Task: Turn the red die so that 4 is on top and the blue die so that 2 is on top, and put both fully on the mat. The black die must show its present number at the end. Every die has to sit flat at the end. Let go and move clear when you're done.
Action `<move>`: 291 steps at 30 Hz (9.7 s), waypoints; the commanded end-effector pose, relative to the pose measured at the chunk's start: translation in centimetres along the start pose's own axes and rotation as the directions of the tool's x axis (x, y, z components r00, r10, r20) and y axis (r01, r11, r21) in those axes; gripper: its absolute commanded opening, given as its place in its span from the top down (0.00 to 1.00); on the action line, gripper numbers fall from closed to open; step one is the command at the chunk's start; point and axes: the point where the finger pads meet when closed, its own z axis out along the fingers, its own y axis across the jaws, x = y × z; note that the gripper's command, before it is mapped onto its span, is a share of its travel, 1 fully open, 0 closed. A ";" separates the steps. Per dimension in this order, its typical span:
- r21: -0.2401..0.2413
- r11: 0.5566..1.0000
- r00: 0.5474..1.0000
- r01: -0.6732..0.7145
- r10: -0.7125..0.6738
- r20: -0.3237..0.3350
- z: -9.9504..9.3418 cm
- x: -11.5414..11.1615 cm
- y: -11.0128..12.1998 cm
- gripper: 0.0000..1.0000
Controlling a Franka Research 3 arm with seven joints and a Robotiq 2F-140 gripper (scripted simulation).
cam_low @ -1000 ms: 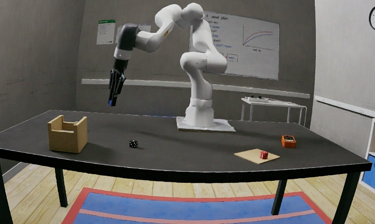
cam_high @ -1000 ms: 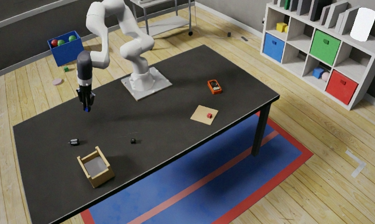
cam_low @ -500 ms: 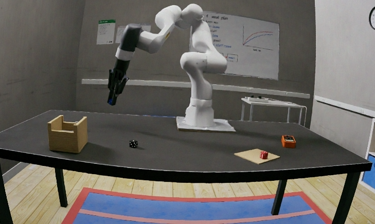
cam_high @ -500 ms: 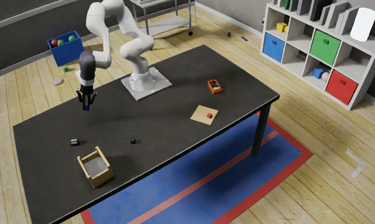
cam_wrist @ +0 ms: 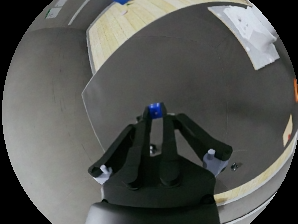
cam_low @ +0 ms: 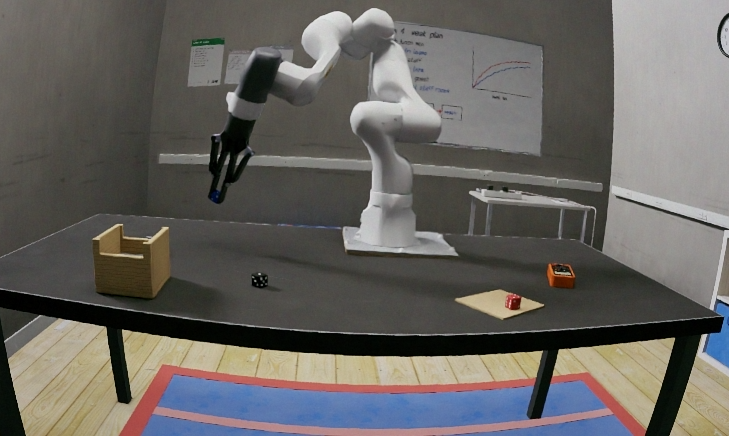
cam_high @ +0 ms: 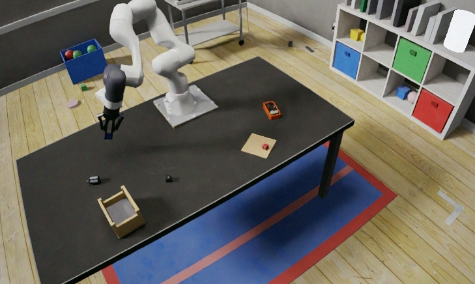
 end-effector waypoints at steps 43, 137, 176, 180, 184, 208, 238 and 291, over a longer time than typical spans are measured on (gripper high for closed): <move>0.059 0.592 0.591 0.804 -0.783 -0.196 -0.4 1.0 -1.0 0.79; -0.472 -0.740 -0.875 0.480 -0.441 -0.199 -0.5 0.4 -0.8 0.79; -0.581 -0.784 -0.976 -0.218 0.177 0.128 0.0 -0.6 0.5 0.79; -0.578 -0.762 -0.956 -0.293 0.240 0.168 0.0 -0.8 0.7 0.79; -0.575 -0.748 -0.943 -0.332 0.274 0.190 0.1 -0.9 0.8 0.79; -0.484 -0.495 -0.688 -0.722 0.591 0.422 0.6 -1.8 2.3 0.79; -0.254 -0.047 -0.200 -0.966 0.756 0.623 1.4 -2.9 4.6 0.79; -0.219 0.011 -0.135 -0.976 0.758 0.638 8.1 -4.5 7.5 0.79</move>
